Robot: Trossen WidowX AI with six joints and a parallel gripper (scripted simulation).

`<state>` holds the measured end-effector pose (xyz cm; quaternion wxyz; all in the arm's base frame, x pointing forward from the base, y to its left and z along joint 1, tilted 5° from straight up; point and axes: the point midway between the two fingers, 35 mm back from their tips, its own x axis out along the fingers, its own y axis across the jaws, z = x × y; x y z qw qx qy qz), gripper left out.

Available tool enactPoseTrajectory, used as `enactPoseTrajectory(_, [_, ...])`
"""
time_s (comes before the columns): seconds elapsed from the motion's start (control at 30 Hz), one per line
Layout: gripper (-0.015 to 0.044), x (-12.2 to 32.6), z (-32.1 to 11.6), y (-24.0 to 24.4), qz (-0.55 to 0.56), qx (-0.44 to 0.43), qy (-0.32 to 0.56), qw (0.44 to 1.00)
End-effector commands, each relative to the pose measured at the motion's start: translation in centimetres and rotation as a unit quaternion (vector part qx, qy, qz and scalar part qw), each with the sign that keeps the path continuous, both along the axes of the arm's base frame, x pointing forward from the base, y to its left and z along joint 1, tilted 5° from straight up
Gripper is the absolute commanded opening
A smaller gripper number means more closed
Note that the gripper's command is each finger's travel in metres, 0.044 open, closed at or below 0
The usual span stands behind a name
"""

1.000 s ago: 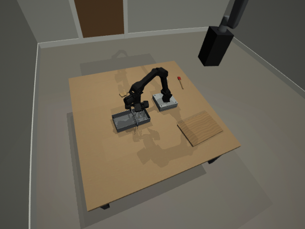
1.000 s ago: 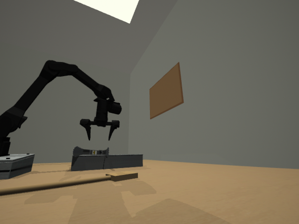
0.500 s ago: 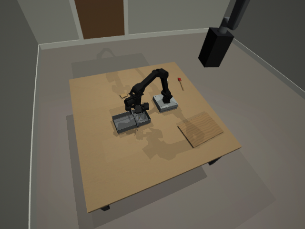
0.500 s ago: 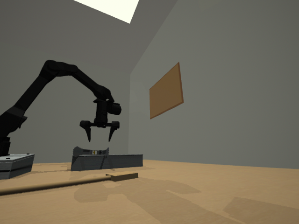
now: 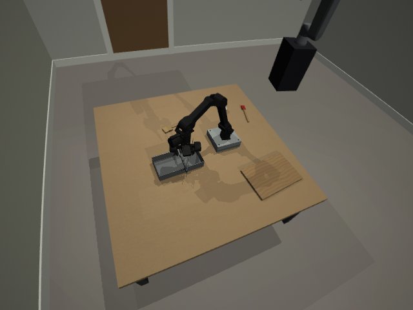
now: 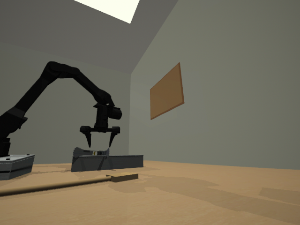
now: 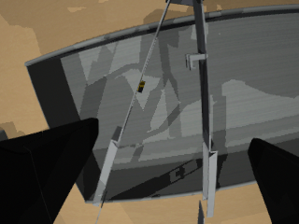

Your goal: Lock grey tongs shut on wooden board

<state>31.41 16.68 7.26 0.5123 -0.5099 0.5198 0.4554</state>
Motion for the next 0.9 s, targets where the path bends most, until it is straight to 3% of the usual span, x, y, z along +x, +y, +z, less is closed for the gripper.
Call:
enactPoseTrajectory(0.0, [0.044, 0.0, -1.1, 0.0, 0.001, 0.0, 0.004, 1.0])
enactPoseTrajectory(0.87, [0.044, 0.0, -5.4, -0.4, 0.001, -0.001, 0.004, 1.0])
